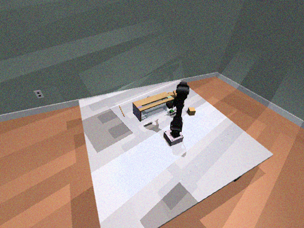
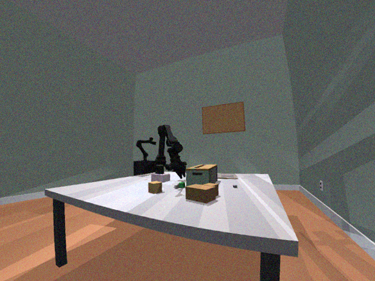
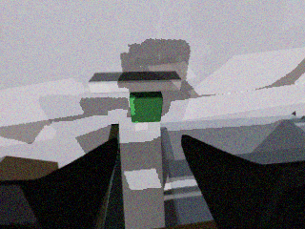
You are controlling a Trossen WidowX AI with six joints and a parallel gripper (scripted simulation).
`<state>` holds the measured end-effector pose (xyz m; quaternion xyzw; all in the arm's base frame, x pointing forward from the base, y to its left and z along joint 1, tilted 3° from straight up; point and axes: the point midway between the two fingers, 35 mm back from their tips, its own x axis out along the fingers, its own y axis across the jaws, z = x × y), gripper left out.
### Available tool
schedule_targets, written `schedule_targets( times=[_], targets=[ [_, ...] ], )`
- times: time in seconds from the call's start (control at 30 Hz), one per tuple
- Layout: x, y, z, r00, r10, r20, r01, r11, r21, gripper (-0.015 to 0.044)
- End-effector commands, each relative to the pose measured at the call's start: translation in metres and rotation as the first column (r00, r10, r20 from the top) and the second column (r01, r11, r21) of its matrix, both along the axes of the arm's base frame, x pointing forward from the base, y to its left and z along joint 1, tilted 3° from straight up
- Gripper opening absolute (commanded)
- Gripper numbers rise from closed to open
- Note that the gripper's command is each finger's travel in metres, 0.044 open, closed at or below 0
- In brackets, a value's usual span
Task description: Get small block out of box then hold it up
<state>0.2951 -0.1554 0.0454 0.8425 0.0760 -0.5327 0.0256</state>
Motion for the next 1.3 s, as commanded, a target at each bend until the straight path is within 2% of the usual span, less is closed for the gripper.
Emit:
schedule_targets(
  times=[0.0,1.27],
  targets=[
    [0.004,-0.003,0.003,1.000,-0.004,0.027,0.005,1.000,-0.016,0.0285],
    [0.005,0.002,-0.054,1.000,-0.004,0.027,0.005,1.000,-0.015,0.0285]
  ],
)
